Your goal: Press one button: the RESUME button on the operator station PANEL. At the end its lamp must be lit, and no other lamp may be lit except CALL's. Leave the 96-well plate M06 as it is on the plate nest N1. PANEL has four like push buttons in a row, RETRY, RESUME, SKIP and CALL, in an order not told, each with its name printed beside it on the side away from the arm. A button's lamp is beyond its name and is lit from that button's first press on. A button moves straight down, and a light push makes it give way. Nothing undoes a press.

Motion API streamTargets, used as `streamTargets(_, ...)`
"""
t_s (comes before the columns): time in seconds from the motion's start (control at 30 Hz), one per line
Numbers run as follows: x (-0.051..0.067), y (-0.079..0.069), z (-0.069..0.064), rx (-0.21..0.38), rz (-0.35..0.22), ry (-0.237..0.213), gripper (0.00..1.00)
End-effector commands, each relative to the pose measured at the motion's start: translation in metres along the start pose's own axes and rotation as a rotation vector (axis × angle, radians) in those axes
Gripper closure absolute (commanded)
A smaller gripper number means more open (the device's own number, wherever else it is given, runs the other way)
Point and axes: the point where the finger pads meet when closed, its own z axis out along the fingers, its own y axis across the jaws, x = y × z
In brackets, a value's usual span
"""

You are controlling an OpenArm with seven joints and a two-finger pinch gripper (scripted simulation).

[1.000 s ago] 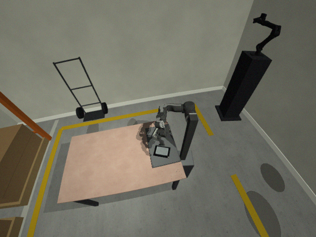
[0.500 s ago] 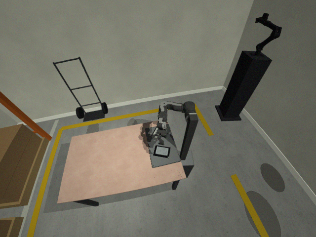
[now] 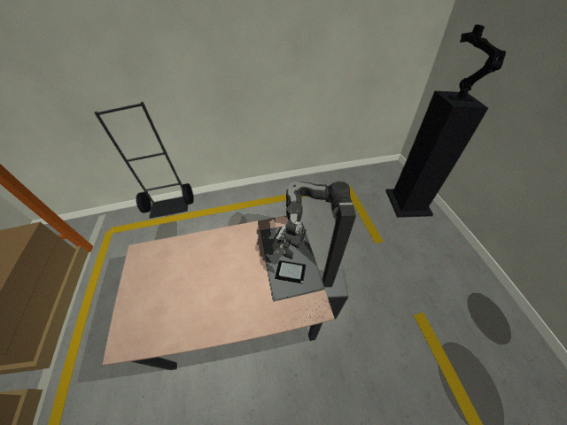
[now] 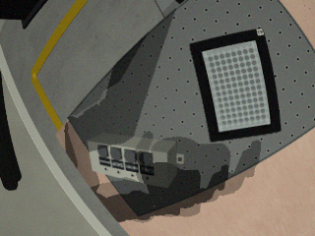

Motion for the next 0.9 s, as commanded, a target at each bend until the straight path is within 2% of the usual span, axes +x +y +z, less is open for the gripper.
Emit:
streamTargets(0.0, 0.0, -0.001, 0.0, 0.005, 0.002, -0.003, 0.0)
streamTargets(0.07, 0.0, -0.001, 0.0, 0.005, 0.002, -0.003, 0.0)
streamTargets(0.23, -0.023, -0.026, 0.028, 0.006, 0.002, -0.003, 0.0)
streamTargets(0.63, -0.023, -0.026, 0.028, 0.006, 0.002, -0.003, 0.0)
streamTargets(0.8, -0.046, -0.053, 0.057, 0.006, 0.002, -0.003, 0.0)
streamTargets(0.87, -0.046, -0.053, 0.057, 0.006, 0.002, -0.003, 0.0)
